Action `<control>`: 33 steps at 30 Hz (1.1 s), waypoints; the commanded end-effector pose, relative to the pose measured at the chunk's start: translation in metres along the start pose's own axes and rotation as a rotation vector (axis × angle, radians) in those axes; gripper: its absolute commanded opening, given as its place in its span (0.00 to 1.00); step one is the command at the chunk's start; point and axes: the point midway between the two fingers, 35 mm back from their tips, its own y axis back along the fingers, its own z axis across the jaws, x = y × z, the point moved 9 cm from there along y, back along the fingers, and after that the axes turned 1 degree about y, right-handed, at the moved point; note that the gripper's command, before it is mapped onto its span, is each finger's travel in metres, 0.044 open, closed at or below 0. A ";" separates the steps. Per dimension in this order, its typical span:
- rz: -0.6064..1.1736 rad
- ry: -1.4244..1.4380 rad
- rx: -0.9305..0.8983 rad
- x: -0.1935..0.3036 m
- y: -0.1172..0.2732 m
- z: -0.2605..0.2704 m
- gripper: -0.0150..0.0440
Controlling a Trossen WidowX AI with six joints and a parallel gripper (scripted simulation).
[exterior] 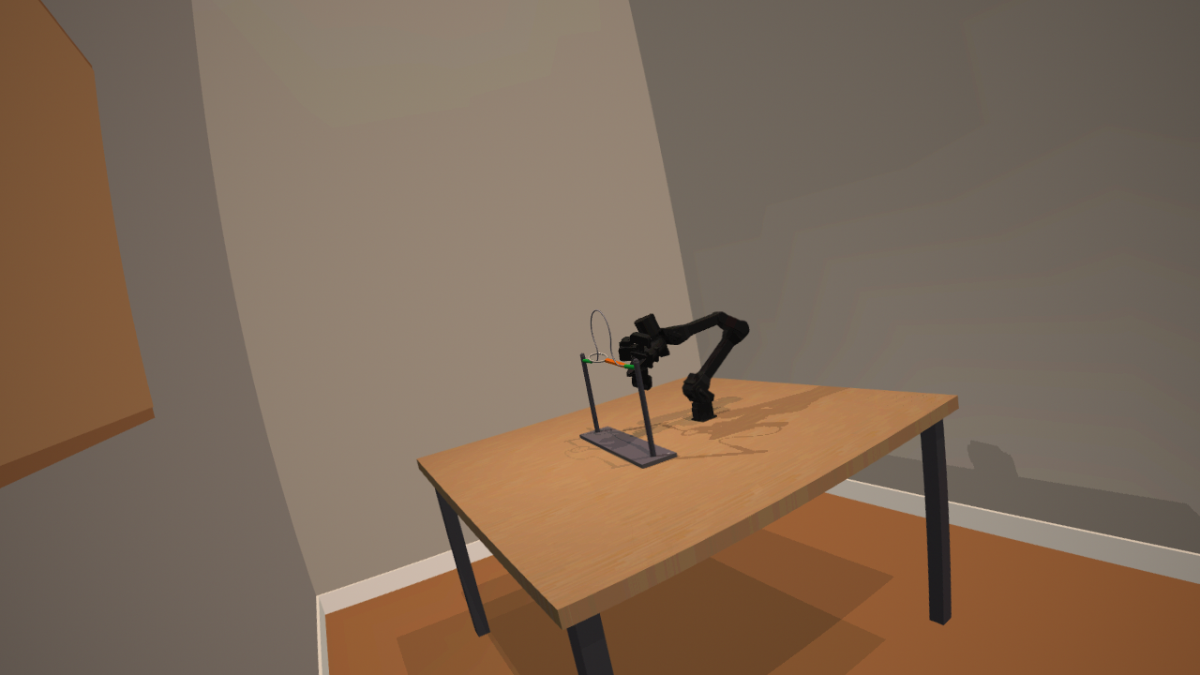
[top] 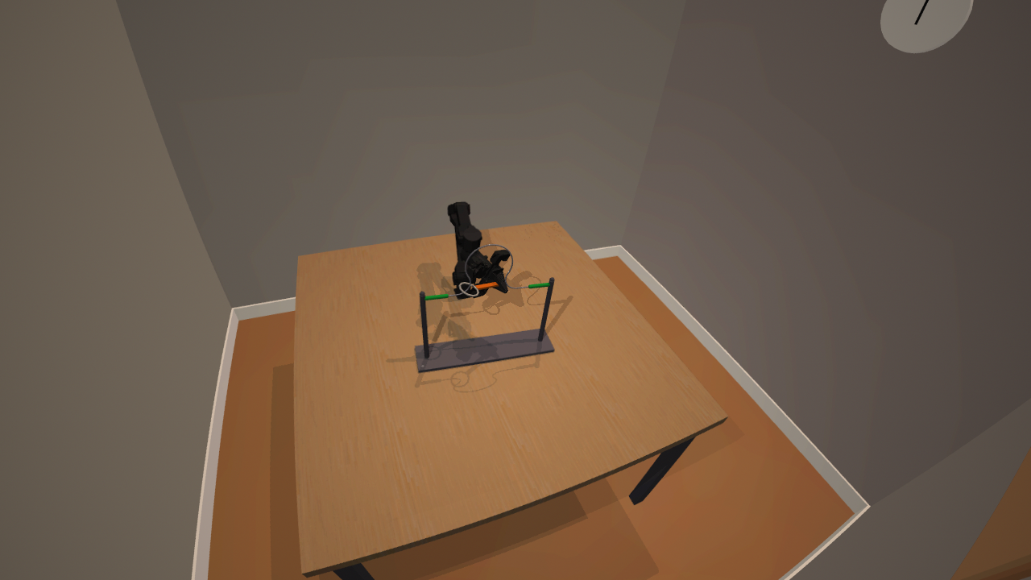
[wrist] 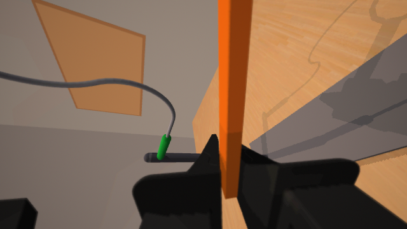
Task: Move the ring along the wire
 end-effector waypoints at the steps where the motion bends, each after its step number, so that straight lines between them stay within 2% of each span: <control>1: 0.002 0.000 -0.016 -0.002 0.003 0.007 0.00; 33: 0.032 -0.117 -0.049 -0.006 0.008 0.025 0.00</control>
